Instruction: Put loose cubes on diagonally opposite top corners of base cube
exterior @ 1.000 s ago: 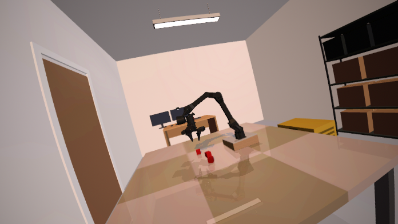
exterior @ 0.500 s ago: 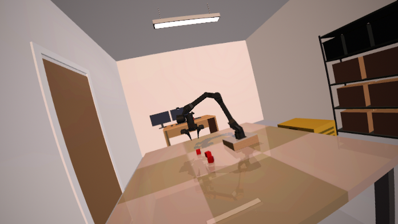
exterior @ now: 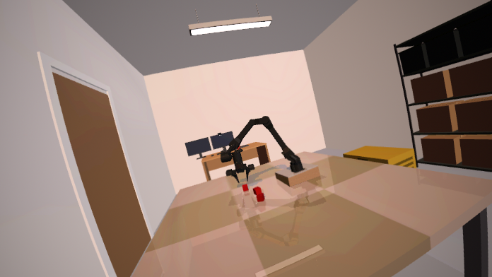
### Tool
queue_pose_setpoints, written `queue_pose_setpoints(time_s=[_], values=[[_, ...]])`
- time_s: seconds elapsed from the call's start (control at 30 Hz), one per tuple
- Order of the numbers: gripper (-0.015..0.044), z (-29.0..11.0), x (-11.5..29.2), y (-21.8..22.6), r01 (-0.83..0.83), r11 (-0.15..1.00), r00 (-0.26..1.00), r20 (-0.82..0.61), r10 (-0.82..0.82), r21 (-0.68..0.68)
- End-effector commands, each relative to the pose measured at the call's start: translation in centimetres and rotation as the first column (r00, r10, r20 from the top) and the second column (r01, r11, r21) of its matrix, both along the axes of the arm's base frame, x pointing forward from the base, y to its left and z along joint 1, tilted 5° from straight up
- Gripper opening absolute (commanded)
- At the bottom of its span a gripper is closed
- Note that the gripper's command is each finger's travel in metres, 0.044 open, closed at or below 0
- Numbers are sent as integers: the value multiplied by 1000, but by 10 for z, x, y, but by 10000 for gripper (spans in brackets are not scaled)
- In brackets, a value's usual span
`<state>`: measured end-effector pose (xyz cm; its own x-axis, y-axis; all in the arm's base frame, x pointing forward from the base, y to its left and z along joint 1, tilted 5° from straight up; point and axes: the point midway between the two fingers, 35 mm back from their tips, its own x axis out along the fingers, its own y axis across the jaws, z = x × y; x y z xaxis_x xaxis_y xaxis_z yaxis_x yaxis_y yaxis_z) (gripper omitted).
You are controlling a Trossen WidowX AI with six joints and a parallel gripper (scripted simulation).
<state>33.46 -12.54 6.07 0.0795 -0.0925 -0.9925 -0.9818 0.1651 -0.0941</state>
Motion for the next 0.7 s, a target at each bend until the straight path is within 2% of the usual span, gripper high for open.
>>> queue_pose_setpoints(time_s=[0.0,0.67], values=[[265,-7,-2,1,-4,1000,1000,-11,4,7],[265,-38,0,-2,-4,1000,1000,-11,4,7]])
